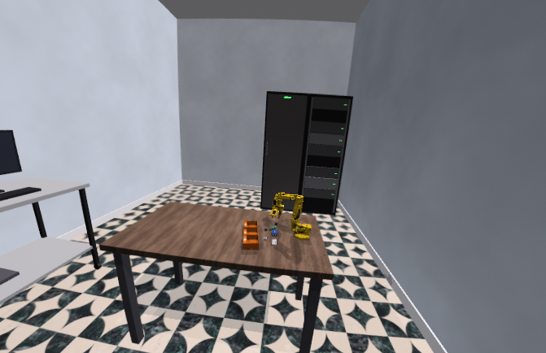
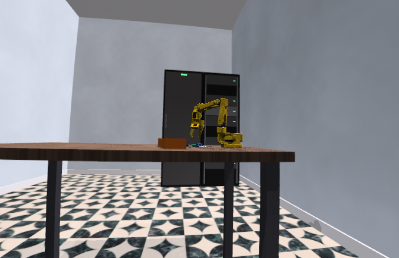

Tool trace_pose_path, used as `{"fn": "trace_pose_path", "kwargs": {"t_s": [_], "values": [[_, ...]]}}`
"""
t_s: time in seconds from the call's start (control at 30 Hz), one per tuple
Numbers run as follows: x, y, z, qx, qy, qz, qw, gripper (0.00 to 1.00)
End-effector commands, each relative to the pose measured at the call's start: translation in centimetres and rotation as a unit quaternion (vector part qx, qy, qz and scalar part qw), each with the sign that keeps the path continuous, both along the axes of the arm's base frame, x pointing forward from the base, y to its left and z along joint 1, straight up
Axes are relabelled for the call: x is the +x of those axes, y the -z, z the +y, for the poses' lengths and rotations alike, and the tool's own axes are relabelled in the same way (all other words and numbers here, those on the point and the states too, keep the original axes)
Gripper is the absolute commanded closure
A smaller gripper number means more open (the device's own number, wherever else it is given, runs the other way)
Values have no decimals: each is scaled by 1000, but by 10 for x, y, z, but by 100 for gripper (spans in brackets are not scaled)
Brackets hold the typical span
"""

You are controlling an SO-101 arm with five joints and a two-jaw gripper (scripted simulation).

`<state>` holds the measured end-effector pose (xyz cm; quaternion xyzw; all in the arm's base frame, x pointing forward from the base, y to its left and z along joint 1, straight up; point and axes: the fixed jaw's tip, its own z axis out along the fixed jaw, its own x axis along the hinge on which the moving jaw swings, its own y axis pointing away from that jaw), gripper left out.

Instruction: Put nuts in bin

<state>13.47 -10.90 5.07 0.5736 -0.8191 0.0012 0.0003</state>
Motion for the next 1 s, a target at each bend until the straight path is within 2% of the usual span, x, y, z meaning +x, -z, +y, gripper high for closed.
{"fn": "trace_pose_path", "kwargs": {"t_s": [0.0, 0.43, 0.97], "values": [[2, 1, -3, -9, -1, -12, 1000, 77], [3, 27, -4, -9, -1, -12, 1000, 77], [2, 37, -3, -9, -1, -12, 1000, 77]]}}
